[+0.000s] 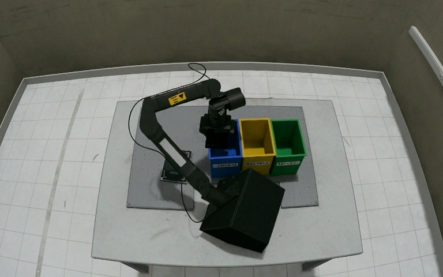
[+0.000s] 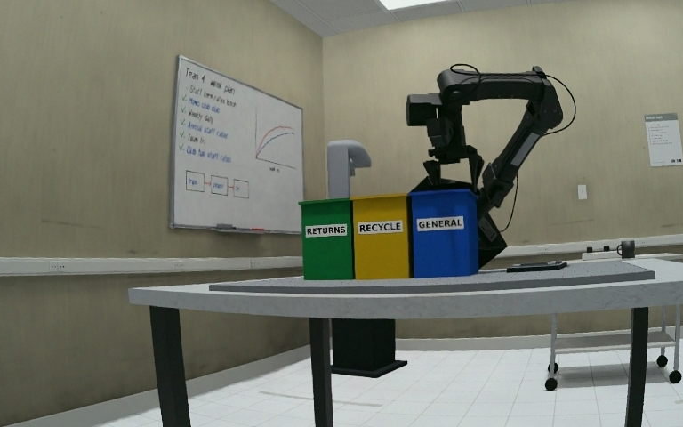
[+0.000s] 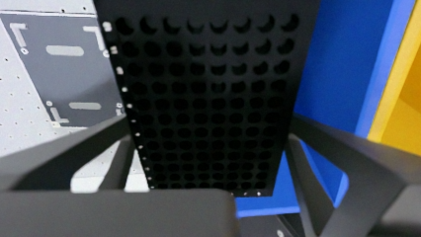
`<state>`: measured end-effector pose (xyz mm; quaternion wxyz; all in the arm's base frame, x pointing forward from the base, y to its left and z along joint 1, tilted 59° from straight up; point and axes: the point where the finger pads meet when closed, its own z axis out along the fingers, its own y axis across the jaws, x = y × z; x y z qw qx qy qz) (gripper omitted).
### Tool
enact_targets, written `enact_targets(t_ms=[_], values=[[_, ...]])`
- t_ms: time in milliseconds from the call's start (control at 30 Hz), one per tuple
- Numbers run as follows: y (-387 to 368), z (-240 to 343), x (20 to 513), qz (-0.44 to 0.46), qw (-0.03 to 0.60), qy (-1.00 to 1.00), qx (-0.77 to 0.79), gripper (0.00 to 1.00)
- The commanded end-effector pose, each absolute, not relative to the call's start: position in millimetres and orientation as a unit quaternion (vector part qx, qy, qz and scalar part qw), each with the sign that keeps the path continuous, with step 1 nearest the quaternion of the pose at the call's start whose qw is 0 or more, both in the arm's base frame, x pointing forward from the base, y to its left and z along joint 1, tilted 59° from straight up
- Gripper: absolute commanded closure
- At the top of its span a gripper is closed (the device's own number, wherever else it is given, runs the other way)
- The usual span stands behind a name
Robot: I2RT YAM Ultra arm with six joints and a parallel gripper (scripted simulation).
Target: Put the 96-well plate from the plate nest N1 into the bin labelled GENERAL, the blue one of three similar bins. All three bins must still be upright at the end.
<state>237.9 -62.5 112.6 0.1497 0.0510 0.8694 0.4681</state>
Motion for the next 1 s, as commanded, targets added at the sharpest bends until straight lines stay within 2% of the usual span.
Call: enact_targets(t_ms=[0, 967], values=[[-50.9, 95.7, 248.6, 0.475, 0.149, 0.866, 0.054, 1.00], [-52.8, 94.0, 250.6, 0.475, 0.149, 0.866, 0.054, 1.00]])
